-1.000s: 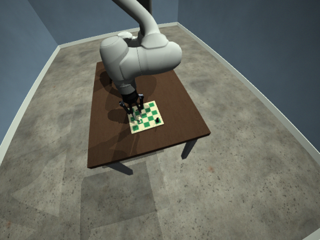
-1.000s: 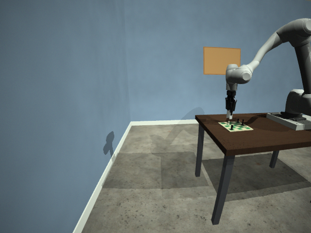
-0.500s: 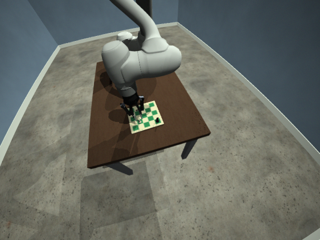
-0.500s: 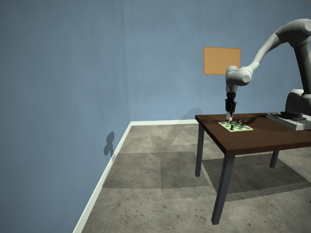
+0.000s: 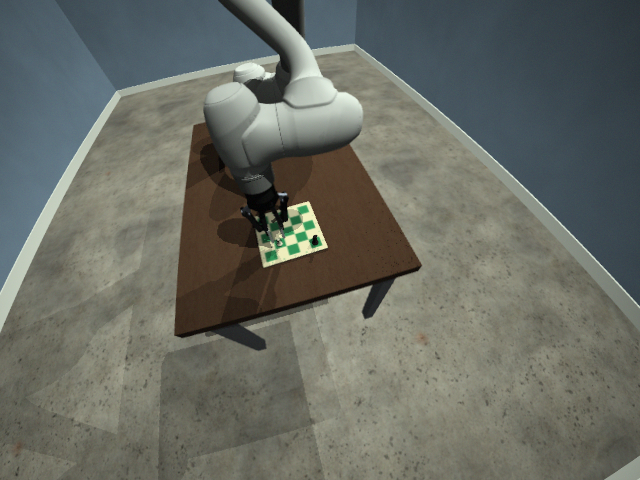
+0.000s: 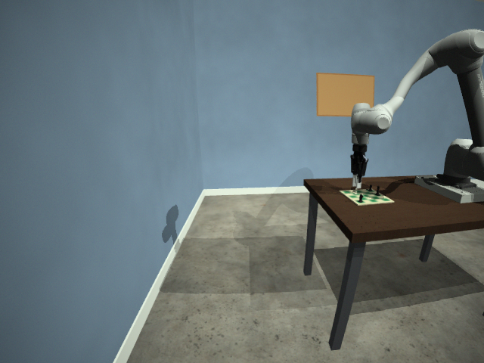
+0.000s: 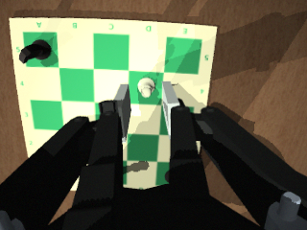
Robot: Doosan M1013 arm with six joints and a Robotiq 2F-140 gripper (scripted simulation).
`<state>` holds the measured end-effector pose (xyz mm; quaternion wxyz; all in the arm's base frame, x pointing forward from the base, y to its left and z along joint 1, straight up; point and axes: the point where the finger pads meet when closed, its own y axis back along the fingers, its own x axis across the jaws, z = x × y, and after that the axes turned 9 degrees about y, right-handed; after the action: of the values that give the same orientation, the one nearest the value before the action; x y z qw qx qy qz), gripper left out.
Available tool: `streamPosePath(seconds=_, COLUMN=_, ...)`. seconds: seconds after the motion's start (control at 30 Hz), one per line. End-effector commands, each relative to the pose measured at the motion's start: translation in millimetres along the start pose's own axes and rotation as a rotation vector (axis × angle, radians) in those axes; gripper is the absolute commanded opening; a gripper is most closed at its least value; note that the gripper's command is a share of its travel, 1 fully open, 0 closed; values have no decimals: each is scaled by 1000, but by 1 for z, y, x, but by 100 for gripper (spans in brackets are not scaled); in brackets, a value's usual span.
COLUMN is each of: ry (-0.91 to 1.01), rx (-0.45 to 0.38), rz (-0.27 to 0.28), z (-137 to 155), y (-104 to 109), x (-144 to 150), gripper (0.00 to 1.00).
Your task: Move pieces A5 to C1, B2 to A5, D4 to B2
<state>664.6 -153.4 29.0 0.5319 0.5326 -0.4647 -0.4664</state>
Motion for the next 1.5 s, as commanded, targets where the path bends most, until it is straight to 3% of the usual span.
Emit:
streamPosePath(seconds=0.0, ry=0, rx=0, rz=0, z=0, y=0, x=0, gripper=20)
streamPosePath(seconds=1.1, ry=0, rx=0, rz=0, z=0, y=0, x=0, gripper=20)
streamPosePath(seconds=1.47, ry=0, rx=0, rz=0, z=0, y=-11, x=0, gripper=20)
